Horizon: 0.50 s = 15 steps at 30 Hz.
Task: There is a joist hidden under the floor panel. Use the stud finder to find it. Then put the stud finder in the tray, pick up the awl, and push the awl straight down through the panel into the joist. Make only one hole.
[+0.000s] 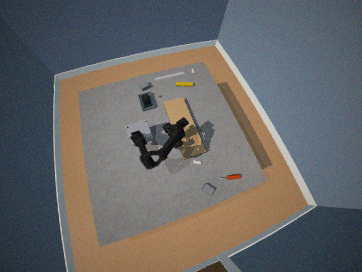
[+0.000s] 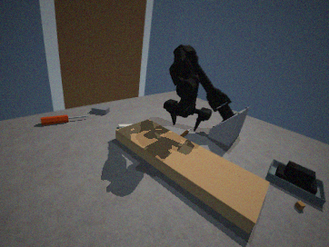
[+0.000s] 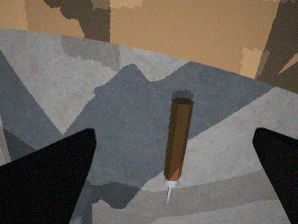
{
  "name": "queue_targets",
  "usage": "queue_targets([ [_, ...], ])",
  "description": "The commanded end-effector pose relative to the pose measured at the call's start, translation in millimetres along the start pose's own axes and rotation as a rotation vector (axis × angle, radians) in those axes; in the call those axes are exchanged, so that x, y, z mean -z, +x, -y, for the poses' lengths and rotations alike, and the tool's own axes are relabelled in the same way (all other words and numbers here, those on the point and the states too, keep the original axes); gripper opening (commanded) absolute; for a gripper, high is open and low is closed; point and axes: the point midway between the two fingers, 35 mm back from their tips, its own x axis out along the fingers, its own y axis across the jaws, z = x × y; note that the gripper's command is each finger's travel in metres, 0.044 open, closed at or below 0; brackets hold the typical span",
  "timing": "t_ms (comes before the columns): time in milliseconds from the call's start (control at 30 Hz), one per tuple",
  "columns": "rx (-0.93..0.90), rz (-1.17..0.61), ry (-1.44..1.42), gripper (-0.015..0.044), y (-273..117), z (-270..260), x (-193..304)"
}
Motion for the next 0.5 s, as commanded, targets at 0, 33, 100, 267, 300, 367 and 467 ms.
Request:
queue_targets([
  [0, 0.033, -0.029, 0.063, 0.044, 6.6, 16.2, 18.6],
  [33, 0.033, -0.029, 0.063, 0.044, 6.6, 16.2, 18.6],
  [100, 0.033, -0.029, 0.063, 0.044, 6.6, 16.2, 18.6],
  [267, 0.033, -0.028, 0.063, 0.044, 6.7, 12.7, 17.2],
  [300, 0.033, -0.028, 0.063, 0.044, 6.7, 11.3, 16.6],
  [367, 0.033, -0.028, 0.063, 0.044, 6.8, 8.5, 15.5],
  [467, 0.033, -0.028, 0.063, 0.044, 6.8, 6.5, 14.8],
])
